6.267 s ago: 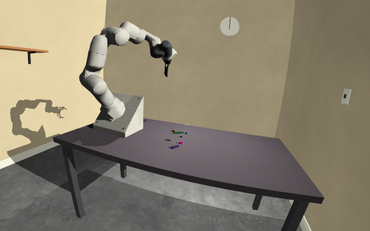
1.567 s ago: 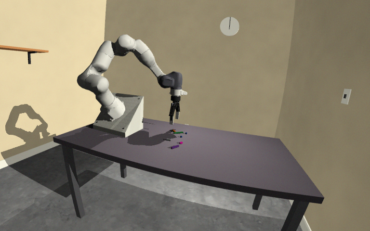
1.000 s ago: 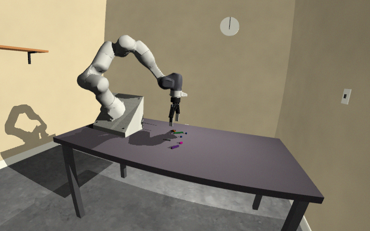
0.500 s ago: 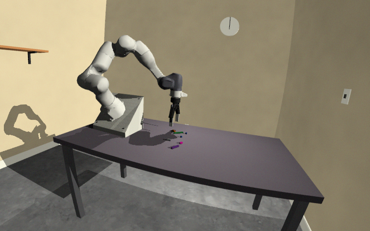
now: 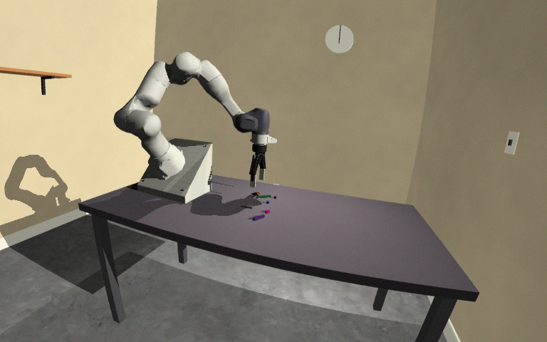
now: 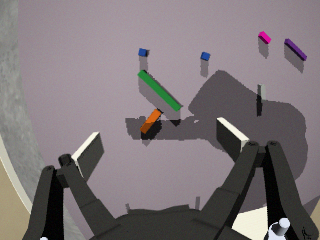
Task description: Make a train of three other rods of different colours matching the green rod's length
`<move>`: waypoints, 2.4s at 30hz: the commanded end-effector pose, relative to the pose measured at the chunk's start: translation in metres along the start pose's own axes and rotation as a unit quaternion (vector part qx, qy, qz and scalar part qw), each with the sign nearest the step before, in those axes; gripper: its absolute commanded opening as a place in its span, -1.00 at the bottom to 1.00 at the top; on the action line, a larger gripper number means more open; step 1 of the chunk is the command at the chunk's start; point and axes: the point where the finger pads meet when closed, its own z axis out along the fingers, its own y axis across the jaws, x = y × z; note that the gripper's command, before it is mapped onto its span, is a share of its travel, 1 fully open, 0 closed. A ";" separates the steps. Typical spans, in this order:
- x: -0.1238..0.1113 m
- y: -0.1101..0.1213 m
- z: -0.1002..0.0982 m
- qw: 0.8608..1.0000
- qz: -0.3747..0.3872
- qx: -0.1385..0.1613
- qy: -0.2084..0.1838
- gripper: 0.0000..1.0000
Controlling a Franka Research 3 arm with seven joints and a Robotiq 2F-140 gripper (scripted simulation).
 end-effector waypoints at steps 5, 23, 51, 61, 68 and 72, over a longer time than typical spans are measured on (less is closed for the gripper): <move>0.000 0.002 0.001 1.000 0.001 -0.003 0.000 1.00; 0.000 0.002 0.001 1.000 0.001 -0.003 0.000 1.00; 0.000 0.002 0.001 1.000 0.001 -0.003 0.000 1.00; 0.011 0.016 0.000 0.995 0.101 -0.003 0.000 1.00; 0.018 0.026 0.000 0.985 0.174 -0.003 0.000 1.00; 0.023 0.032 0.000 0.976 0.216 -0.003 0.000 1.00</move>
